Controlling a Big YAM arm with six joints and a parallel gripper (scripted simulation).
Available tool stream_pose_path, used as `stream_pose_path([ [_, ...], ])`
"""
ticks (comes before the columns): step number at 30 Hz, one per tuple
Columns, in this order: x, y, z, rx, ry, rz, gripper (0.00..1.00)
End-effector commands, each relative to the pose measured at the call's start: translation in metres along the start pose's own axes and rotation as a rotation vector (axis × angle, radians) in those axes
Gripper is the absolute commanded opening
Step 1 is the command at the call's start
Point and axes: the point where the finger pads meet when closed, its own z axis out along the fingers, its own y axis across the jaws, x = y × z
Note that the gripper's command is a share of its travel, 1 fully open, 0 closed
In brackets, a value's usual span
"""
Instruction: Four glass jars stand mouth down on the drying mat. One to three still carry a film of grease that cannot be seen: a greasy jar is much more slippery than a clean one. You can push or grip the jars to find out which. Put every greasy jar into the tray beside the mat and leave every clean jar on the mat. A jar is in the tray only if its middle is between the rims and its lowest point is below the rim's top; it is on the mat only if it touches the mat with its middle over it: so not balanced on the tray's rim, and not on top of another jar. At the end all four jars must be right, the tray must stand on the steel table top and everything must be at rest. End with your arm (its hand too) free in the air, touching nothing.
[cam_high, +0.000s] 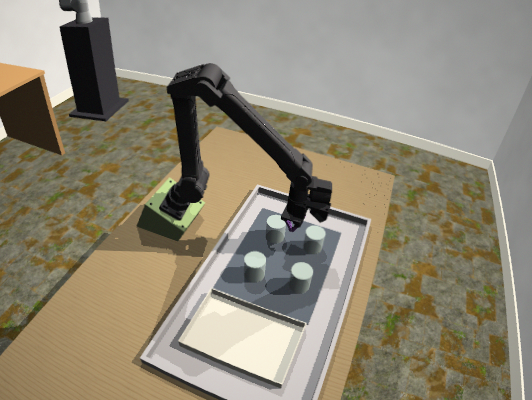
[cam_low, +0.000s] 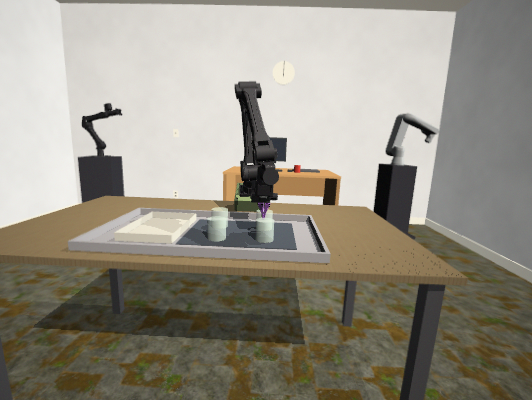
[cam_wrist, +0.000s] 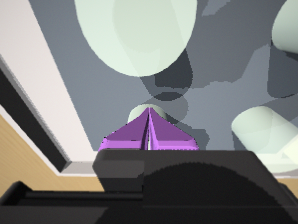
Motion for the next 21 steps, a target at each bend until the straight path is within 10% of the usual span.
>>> stream_pose_path([
  [1, -0.0043, -0.0011, -0.0021, -0.002, -0.019, 0.017, 0.00],
  [21, -0.0021, -0.0011, -0.0020, -0.002, -0.019, 0.017, 0.00],
])
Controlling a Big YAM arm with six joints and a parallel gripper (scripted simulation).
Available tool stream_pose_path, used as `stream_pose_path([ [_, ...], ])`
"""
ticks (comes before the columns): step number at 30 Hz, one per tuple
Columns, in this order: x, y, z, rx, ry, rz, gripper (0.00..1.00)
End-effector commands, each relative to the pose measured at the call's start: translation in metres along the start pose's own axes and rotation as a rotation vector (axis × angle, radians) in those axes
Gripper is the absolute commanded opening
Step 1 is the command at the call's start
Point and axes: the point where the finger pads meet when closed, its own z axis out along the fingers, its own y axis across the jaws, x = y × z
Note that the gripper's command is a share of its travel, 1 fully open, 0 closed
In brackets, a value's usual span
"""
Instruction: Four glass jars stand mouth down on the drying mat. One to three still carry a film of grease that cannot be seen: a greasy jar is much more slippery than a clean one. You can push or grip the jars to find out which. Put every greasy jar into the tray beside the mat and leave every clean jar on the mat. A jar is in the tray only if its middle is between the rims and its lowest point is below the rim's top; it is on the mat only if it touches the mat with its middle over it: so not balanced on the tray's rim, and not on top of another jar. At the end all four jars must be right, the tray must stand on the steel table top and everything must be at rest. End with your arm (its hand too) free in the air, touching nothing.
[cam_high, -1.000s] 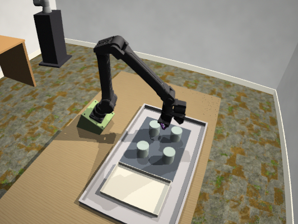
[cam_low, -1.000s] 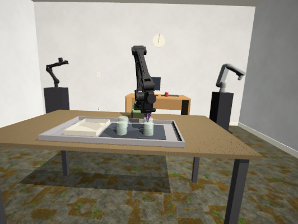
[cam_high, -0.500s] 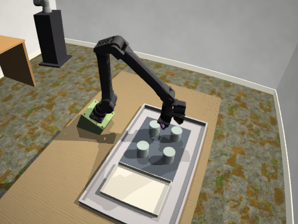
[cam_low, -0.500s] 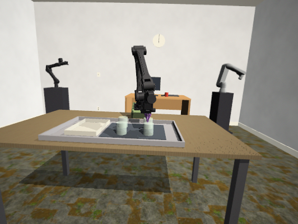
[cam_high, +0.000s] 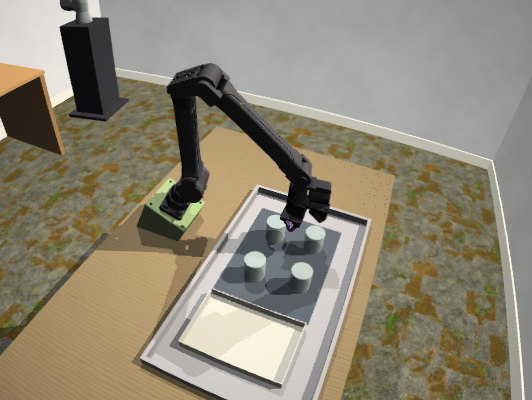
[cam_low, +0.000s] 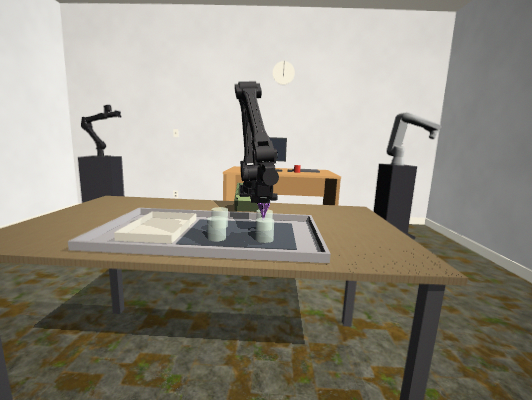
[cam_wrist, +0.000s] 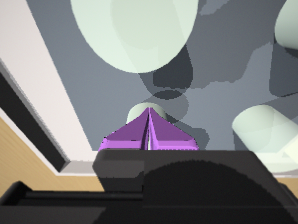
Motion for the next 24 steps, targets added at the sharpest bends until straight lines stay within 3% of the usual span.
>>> stream_pose_path([
  [1, -0.0053, -0.0005, -0.0039, -0.003, -0.025, 0.017, 0.00],
  [24, -0.0025, -0.0005, -0.0038, -0.003, -0.025, 0.017, 0.00],
])
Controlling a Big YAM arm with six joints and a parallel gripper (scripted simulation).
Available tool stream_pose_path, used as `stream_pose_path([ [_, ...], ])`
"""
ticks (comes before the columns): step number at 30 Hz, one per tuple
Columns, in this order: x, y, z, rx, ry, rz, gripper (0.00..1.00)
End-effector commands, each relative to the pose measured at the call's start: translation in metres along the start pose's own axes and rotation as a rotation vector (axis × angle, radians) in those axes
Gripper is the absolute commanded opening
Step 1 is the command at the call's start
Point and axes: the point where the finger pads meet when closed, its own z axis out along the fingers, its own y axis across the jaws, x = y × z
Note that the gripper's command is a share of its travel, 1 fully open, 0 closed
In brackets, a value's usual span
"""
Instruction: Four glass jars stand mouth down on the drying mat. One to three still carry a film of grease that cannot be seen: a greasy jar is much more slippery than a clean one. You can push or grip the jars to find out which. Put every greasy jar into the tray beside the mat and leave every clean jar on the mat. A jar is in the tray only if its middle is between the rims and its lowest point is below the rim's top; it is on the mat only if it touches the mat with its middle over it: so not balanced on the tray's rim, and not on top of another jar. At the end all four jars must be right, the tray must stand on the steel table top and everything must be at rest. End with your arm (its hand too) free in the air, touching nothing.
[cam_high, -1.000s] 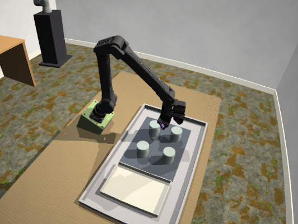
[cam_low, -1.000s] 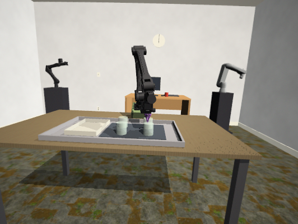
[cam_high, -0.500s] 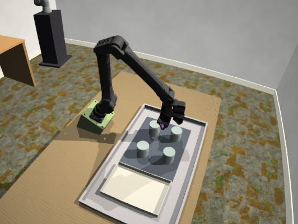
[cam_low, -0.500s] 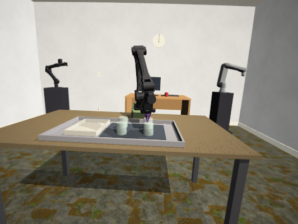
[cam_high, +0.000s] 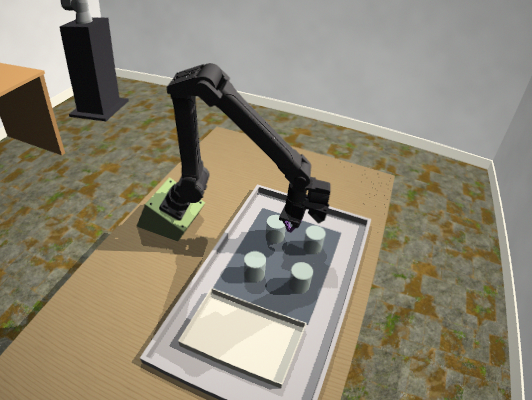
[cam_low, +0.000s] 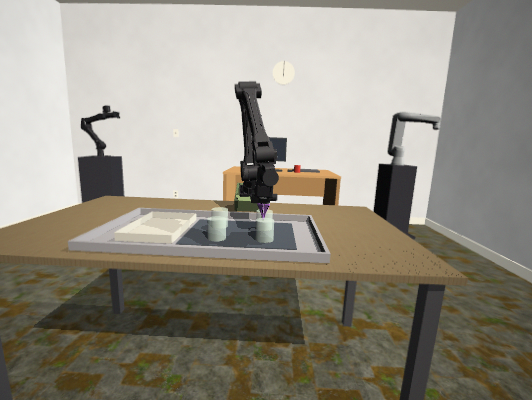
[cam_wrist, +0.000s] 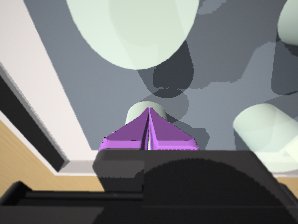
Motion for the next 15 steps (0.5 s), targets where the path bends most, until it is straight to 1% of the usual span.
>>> stream_pose_path([
  [1, -0.0054, 0.0001, -0.0057, -0.004, -0.030, 0.017, 0.00],
  [15, -0.0038, 0.0001, -0.0057, -0.004, -0.030, 0.017, 0.00],
])
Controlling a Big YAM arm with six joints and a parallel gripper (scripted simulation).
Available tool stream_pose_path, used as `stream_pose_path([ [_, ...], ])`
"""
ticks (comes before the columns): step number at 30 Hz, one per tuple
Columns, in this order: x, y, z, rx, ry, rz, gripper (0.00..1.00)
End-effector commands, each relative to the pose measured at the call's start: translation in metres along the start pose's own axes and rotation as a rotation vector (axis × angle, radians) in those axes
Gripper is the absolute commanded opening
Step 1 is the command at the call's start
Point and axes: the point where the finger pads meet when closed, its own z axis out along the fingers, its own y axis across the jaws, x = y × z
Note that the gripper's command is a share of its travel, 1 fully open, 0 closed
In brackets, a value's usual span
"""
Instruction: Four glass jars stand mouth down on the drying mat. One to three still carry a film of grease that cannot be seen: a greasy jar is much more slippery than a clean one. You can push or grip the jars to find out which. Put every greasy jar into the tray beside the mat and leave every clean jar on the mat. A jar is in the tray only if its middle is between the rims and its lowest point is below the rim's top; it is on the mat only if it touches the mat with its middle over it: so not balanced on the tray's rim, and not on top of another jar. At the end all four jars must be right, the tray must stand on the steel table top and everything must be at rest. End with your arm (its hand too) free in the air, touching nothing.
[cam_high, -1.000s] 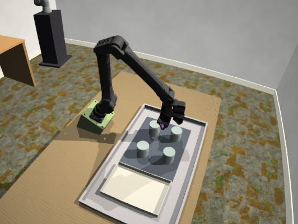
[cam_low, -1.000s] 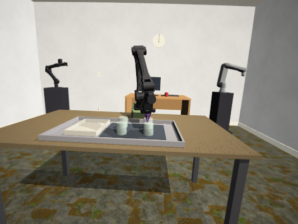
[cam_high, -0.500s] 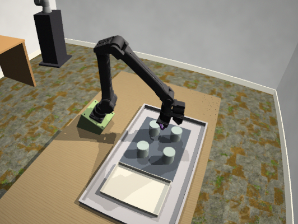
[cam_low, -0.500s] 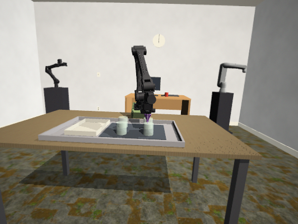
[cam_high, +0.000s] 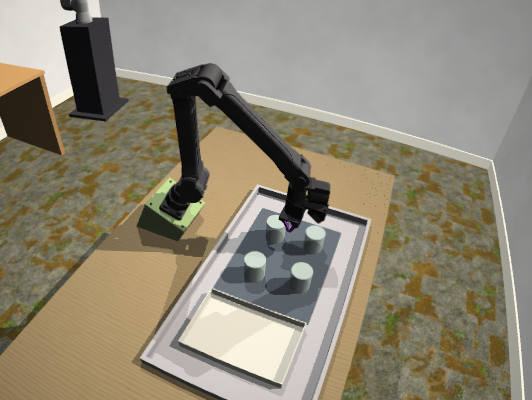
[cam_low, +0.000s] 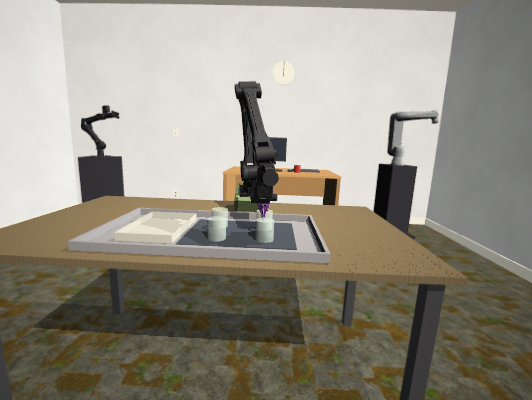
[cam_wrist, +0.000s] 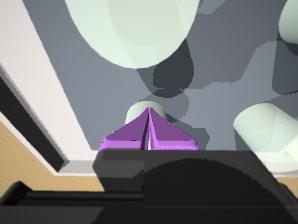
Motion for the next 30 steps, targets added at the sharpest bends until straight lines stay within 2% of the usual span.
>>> stream_pose_path([
  [1, -0.0046, 0.0002, -0.0064, -0.004, -0.030, 0.015, 0.00],
  [30, -0.0012, 0.0003, -0.0063, -0.004, -0.030, 0.015, 0.00],
])
